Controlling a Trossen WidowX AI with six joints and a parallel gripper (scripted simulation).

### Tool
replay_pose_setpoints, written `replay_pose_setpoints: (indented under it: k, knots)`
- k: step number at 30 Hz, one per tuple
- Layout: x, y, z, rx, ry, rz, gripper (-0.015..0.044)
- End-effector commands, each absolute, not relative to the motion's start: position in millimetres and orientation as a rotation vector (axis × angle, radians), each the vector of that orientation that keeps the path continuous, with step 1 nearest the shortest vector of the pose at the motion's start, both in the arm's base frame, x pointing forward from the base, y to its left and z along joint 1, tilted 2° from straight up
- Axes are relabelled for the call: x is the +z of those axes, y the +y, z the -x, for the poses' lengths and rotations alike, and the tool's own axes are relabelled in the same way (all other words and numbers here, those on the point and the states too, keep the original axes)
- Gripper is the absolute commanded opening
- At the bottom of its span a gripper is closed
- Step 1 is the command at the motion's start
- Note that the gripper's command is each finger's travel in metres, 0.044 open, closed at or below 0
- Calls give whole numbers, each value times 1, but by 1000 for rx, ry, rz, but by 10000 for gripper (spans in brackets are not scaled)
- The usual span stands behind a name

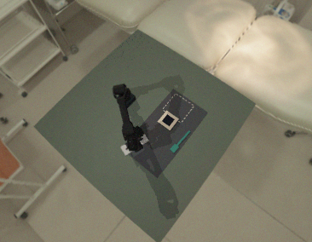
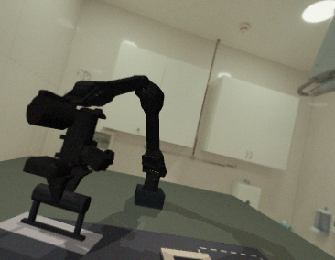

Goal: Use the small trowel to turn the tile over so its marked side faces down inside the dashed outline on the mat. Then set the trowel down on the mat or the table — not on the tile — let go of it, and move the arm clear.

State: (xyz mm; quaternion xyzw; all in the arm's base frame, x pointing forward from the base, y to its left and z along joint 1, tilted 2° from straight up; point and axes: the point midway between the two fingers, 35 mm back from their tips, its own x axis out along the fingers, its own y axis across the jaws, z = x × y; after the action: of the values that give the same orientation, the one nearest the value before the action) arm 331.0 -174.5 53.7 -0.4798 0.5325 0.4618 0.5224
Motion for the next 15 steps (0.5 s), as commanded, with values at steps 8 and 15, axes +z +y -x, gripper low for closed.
replay_pose_setpoints:
  k: [8,15]
  knots:
    - [53,-175,-331,1337,1130,1378,130]
    - [53,-175,-331,1351,1120,1392,156]
